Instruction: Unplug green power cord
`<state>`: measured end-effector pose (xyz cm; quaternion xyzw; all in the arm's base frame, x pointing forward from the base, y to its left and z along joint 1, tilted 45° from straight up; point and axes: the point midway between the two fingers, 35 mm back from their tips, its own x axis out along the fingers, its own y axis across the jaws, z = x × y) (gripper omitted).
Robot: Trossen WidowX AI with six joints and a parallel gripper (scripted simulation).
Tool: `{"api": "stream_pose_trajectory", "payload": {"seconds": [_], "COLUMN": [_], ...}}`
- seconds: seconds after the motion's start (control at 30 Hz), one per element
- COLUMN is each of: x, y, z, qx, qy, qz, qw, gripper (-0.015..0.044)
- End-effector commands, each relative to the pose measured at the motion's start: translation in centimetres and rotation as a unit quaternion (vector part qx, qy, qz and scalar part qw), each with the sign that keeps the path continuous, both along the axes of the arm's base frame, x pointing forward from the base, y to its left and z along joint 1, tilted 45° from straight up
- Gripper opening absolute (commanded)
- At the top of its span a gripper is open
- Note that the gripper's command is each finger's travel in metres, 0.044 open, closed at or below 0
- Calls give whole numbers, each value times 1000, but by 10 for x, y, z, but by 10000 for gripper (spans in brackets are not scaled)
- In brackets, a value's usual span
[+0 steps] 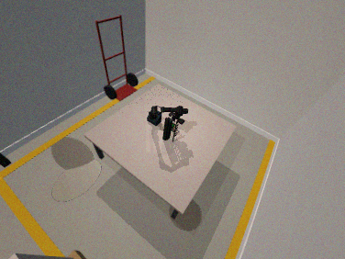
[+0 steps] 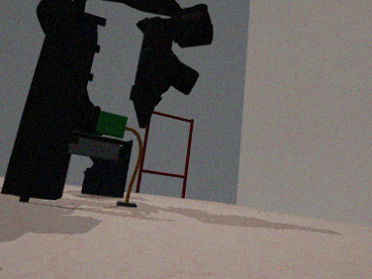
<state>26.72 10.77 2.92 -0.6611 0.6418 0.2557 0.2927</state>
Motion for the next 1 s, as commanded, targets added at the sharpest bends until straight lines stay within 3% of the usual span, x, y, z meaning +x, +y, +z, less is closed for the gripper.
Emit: {"api": "stream_pose_trajectory", "payload": {"seconds": [0.0, 0.97], "x": [0, -2], "y": [-1, -9], "z": [1, 24], "qx": [0, -2], "qy": [-1, 2], "qz": [2, 15], "qw": [1000, 1000], "gripper": [160, 160]}}
